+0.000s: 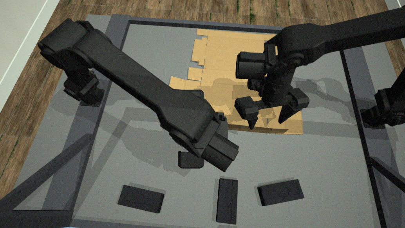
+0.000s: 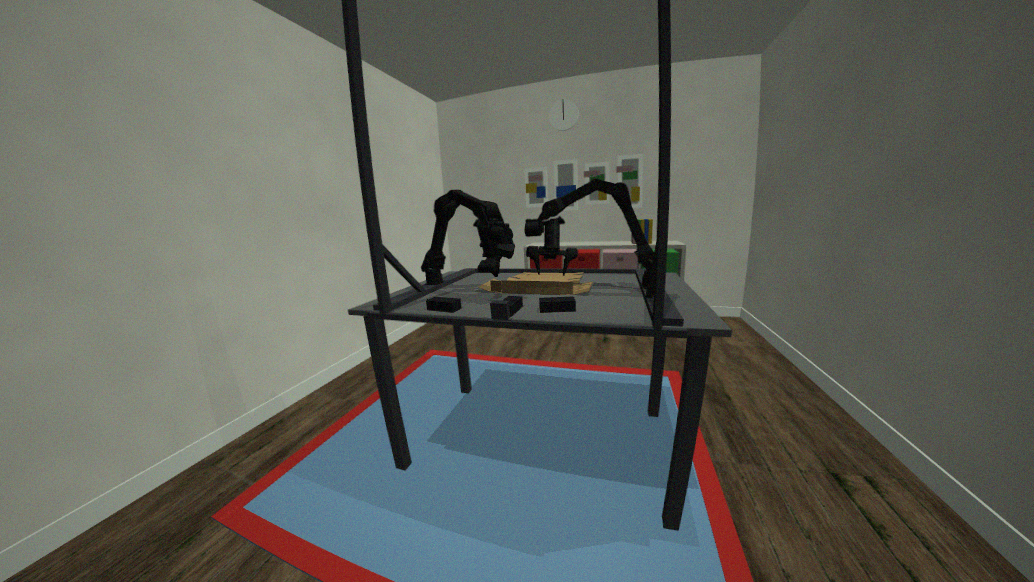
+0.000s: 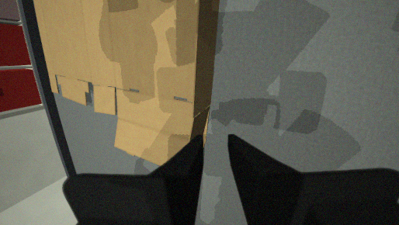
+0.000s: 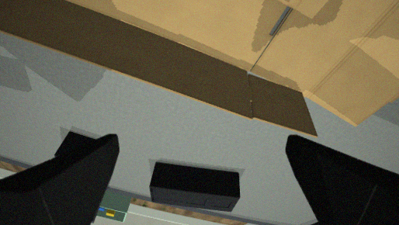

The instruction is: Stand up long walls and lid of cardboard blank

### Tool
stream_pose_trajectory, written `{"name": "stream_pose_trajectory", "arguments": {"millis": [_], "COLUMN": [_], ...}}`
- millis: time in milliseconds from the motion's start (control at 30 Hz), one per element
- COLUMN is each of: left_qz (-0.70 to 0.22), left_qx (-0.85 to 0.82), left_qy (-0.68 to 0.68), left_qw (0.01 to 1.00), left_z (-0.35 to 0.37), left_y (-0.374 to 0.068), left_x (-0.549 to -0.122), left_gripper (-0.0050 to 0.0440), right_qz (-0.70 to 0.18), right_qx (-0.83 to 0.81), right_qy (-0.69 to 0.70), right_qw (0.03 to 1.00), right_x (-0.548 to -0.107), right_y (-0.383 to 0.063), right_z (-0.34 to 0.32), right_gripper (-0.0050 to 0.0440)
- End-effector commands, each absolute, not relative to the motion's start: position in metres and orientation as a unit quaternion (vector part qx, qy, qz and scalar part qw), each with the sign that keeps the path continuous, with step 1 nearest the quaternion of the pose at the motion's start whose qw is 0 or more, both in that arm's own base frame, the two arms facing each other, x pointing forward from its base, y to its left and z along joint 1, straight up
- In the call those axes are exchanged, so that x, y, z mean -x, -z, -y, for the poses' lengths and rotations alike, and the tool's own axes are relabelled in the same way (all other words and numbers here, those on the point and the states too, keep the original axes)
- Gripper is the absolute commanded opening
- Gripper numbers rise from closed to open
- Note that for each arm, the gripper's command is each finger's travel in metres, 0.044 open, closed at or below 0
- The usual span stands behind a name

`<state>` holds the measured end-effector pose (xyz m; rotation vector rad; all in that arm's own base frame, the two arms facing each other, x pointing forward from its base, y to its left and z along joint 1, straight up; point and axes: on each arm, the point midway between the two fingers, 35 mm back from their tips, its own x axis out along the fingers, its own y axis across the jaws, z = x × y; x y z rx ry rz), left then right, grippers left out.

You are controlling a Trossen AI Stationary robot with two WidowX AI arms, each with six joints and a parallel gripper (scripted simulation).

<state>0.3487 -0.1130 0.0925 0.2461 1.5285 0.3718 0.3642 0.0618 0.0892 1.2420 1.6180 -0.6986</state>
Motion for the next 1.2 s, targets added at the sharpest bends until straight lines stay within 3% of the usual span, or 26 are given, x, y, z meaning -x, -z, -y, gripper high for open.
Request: {"name": "stream_pose_trajectory", "arguments": {"millis": [0, 600, 1167], "left_qz": [-0.676, -0.653, -0.622], "left_qx": [-0.062, 0.073, 0.193], "left_qy": [-0.189, -0.267, -0.333], "left_qw": [0.710, 0.706, 0.681], "left_z": [0.103, 0.075, 0.049], "left_y": [-0.098, -0.090, -0.083], "left_x": [-0.353, -0.367, -0.377], "left_gripper": [0.0096, 0.0096, 0.0096], "right_qz": [-0.679, -0.708, -0.638], "right_qx": [-0.443, -0.150, 0.153], "right_qy": [0.202, -0.069, -0.314], "right_qw": [0.549, 0.687, 0.686], "right_x": [-0.351, -0.309, -0.269], "right_y": [-0.110, -0.125, -0.134], "right_z": [-0.065, -0.069, -0.067], "right_gripper": [0.0436, 0.0436, 0.0436]}}
